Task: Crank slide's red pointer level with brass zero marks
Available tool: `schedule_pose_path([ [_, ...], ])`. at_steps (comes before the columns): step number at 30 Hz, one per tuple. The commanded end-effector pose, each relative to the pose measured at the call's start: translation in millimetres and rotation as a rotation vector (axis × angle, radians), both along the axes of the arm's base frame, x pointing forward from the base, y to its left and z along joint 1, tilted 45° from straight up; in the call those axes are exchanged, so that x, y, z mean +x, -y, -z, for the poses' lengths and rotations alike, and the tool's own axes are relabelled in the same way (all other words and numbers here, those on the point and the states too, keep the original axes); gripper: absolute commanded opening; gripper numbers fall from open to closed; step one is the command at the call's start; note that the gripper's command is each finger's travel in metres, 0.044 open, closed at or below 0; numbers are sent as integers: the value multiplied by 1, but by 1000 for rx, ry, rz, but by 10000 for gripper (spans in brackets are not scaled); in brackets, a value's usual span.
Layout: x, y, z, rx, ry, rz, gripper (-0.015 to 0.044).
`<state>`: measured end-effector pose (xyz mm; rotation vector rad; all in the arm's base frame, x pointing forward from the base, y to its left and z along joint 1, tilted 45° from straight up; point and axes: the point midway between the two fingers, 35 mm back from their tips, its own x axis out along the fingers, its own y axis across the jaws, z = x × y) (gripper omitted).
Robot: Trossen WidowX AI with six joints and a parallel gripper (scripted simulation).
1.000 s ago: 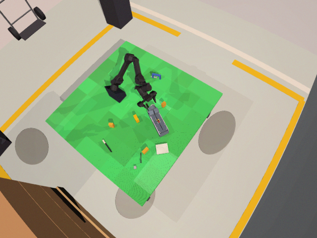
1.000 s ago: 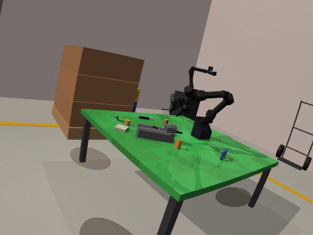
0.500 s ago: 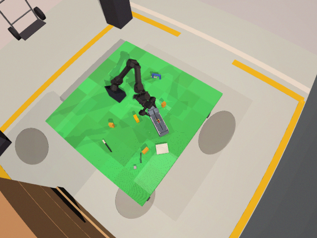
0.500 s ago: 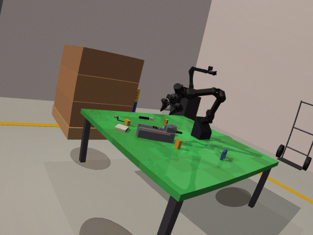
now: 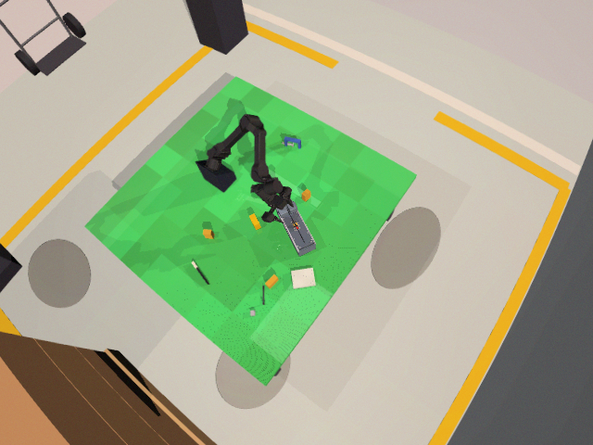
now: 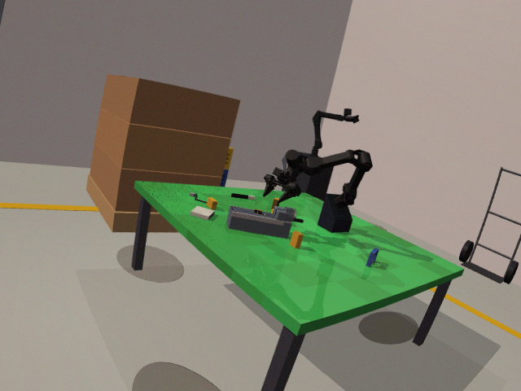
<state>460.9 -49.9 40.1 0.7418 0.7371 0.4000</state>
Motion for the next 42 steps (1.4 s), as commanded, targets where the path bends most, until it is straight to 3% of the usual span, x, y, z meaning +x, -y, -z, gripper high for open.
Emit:
schedule_pose_path([
  [1,0,-1,1,0,-3,2,440],
  [9,0,0,0,0,-4,2,440],
  [18,-4,38,-39,-2,-1,-1,440],
  [42,-81,-12,-78,-24,-286,333,440],
])
